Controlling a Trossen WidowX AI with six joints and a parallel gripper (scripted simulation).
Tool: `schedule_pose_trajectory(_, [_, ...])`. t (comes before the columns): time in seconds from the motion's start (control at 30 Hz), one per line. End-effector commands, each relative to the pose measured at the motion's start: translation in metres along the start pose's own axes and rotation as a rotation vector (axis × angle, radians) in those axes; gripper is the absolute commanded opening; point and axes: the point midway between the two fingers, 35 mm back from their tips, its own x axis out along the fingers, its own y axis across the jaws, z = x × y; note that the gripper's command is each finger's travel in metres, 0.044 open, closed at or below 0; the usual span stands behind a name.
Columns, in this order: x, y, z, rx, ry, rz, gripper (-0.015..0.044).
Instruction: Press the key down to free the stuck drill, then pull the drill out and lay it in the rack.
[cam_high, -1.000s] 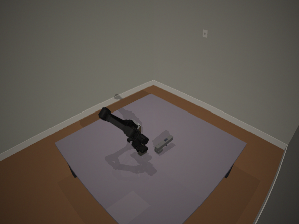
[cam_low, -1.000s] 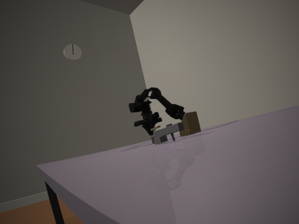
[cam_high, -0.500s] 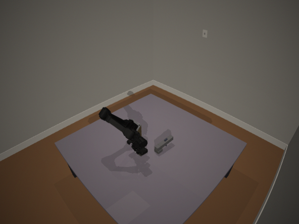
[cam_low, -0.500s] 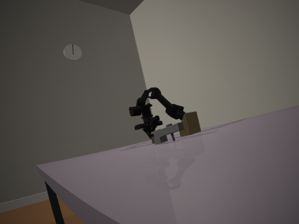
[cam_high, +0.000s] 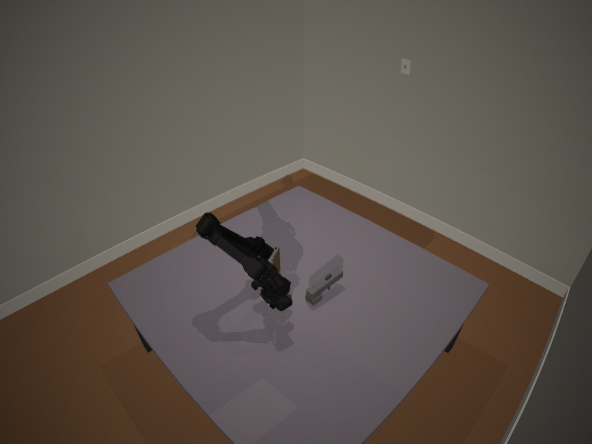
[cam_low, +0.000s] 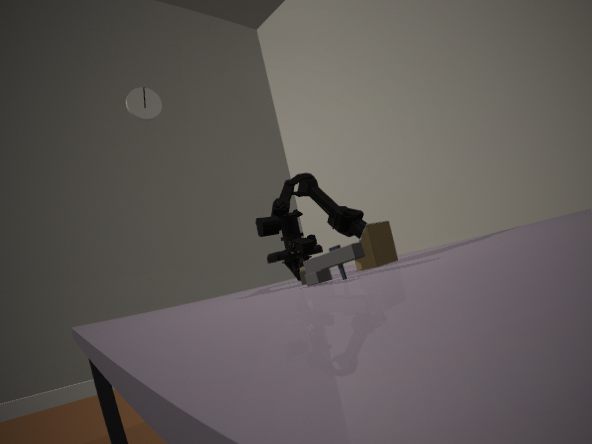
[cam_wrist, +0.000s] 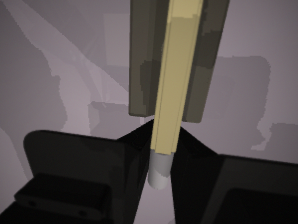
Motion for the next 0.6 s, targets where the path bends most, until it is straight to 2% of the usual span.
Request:
schedule_pose_trajectory(0.0, [0.005, 0.0007, 0.0023, -0.011, -0.006, 0.004, 0.0])
schedule_pose_trajectory(0.27, [0.0123, 0.0018, 0.0052, -0.011, -0.005, 0.004, 0.0])
schedule_pose_trajectory(0.57, [0.007, 0.001, 0.0009, -0.008, 0.005, -0.002, 0.0236])
